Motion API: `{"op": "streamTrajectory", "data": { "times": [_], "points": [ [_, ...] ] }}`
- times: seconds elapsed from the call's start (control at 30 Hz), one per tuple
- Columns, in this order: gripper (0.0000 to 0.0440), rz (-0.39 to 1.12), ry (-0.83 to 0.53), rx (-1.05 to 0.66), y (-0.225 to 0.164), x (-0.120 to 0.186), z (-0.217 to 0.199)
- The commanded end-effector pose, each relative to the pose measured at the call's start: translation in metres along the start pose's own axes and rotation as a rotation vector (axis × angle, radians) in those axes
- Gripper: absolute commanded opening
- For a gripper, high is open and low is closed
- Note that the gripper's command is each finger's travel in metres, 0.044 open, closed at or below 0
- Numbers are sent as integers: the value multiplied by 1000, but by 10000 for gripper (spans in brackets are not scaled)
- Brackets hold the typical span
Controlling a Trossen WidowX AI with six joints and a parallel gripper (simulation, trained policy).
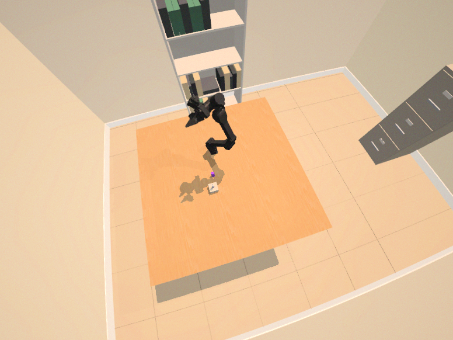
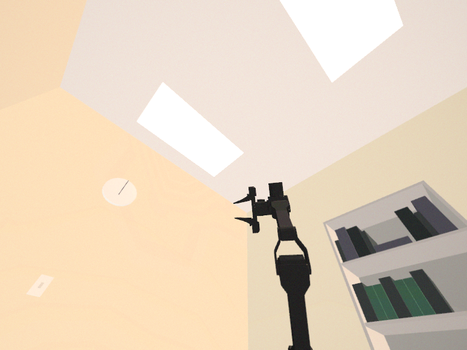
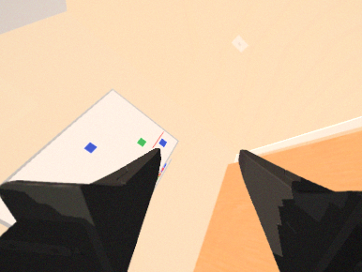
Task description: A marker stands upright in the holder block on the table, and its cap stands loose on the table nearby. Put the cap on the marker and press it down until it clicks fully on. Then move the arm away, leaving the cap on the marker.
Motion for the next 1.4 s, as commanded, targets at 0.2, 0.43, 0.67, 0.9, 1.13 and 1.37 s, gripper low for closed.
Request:
{"op": "streamTrajectory", "data": {
  "times": [0.2, 0.43, 0.67, 0.9, 1.13, 1.37],
  "points": [
    [305, 53, 60, -39, 4, 3, -17],
    [311, 89, 102, -66, 6, 3, -28],
    [311, 127, 144, -93, 8, 2, -39],
    [310, 165, 184, -120, 8, 1, -50],
    [309, 204, 222, -148, 9, -2, -60],
    [309, 244, 259, -176, 8, -6, -70]
  ]
}}
Point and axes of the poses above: the point midway between the two fingers, 35 mm back from their tips, its own x axis back along the fingers, its own z axis across the jaws, y = z × x, the point moved 10 cm from there along x, back along the fingers, and after that the axes turned 12 degrees about x, right-handed, at the moved point
